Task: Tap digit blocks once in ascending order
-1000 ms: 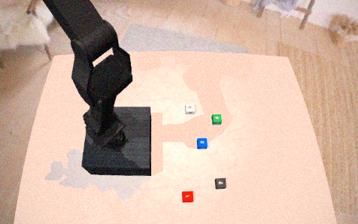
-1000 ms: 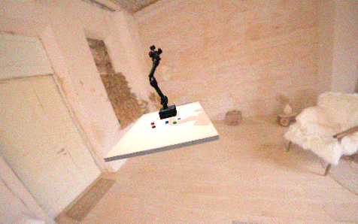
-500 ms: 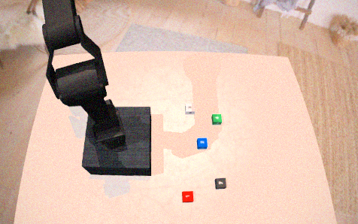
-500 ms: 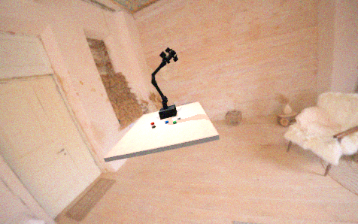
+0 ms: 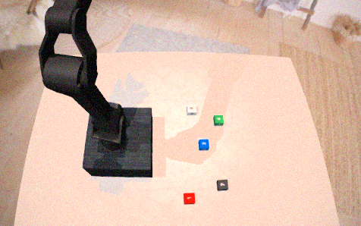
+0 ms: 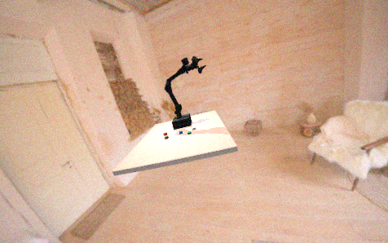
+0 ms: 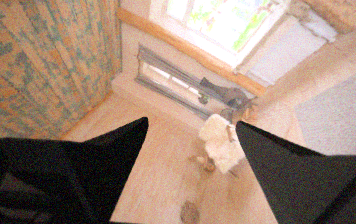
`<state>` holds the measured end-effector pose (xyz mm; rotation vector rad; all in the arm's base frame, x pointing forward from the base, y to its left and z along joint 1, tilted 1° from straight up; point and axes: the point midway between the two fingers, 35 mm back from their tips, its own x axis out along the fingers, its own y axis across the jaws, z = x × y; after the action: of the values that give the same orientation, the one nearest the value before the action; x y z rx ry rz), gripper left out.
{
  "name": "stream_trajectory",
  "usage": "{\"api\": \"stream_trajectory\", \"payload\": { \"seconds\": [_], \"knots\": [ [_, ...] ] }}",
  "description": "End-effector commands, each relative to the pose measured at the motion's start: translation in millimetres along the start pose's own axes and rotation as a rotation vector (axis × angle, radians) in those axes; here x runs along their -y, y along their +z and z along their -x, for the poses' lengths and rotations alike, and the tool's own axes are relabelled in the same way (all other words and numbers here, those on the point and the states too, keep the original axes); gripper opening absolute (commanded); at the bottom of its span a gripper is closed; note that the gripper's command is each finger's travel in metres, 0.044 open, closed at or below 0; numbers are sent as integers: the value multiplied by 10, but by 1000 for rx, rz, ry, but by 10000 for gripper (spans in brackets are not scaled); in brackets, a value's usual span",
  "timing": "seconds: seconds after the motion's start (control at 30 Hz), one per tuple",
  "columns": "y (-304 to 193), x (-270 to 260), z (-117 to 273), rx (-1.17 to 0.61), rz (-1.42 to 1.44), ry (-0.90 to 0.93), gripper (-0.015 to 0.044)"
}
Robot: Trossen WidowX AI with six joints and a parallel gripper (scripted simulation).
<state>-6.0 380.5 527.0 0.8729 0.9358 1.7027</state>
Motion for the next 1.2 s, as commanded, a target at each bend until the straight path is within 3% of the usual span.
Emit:
{"api": "stream_trajectory", "payload": {
  "seconds": [0.0,0.3,0.63,0.9,1.17],
  "knots": [
    [408,651,110,103,91,-192,400],
    [1125,1777,747,244,223,-571,400],
    [1597,2799,1942,304,277,-997,400],
    [1614,3389,3122,274,233,-1320,400],
    [1250,3747,4334,178,100,-1590,400]
  ]
}}
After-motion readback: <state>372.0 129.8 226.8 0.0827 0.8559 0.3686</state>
